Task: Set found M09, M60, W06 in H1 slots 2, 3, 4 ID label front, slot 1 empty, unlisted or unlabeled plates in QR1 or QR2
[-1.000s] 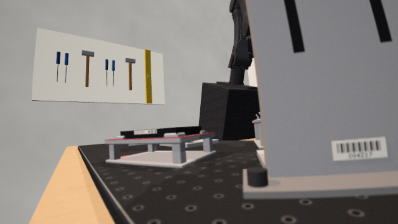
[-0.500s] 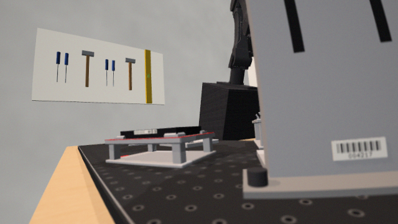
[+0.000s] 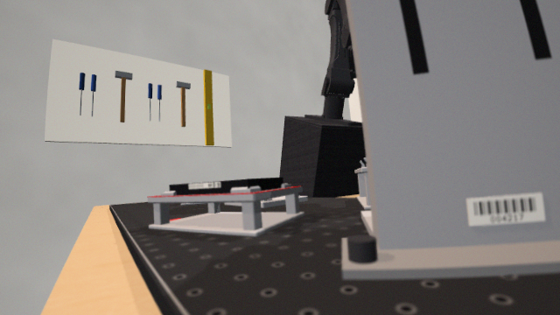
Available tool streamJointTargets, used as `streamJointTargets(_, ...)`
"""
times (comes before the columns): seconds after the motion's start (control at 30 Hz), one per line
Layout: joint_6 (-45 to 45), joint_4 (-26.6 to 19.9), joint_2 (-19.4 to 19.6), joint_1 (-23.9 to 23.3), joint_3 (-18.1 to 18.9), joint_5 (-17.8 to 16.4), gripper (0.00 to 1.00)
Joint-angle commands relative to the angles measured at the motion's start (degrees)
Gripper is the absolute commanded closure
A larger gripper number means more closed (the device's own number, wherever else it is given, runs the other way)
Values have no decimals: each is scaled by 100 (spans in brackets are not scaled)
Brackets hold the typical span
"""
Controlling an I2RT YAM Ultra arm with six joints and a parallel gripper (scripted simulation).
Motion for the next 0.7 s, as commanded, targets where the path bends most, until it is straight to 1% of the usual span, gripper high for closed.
streamJointTargets(0.0, -8, 26, -2, -15, 48, -5, 100)
streamJointTargets(0.67, -54, 19, 232, -117, 296, -95, 100)
